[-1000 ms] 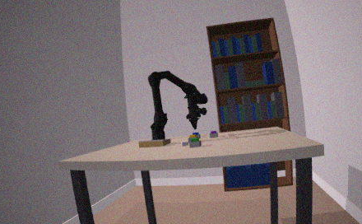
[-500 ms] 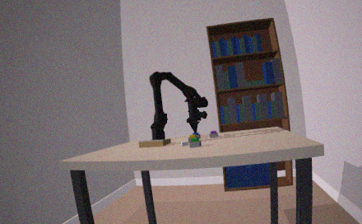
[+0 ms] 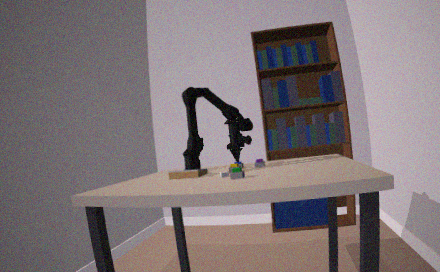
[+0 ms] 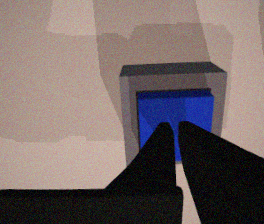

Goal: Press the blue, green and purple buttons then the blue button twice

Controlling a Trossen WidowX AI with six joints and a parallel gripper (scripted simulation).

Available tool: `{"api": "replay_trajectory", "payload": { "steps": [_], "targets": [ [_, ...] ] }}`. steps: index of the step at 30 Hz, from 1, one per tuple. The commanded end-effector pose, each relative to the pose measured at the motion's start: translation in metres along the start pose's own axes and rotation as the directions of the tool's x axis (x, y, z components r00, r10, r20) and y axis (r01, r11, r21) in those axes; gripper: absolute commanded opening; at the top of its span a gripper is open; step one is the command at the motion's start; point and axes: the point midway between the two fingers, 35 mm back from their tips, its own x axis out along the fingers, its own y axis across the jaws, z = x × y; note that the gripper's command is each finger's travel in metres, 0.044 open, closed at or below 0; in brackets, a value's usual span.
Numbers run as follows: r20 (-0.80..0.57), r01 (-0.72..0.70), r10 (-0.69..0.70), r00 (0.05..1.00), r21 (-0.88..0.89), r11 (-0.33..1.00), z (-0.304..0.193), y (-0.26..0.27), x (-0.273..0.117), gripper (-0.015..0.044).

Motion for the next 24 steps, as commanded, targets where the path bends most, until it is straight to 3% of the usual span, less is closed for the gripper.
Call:
{"api": "replay_trajectory", "payload": {
  "steps": [1,9,14,24],
  "targets": [
    [-0.002,0.006,-0.006,1.0,0.005,1.0,0.0,-0.001,0.002,0.002],
    [-0.002,0.006,-0.006,1.0,0.005,1.0,0.0,-0.001,0.002,0.002],
    [-0.002,0.006,-0.006,1.0,0.005,1.0,0.0,0.0,-0.031,0.002],
    [-0.002,0.006,-0.006,1.0,0.005,1.0,0.0,0.0,-0.023,0.002]
  ]
}}
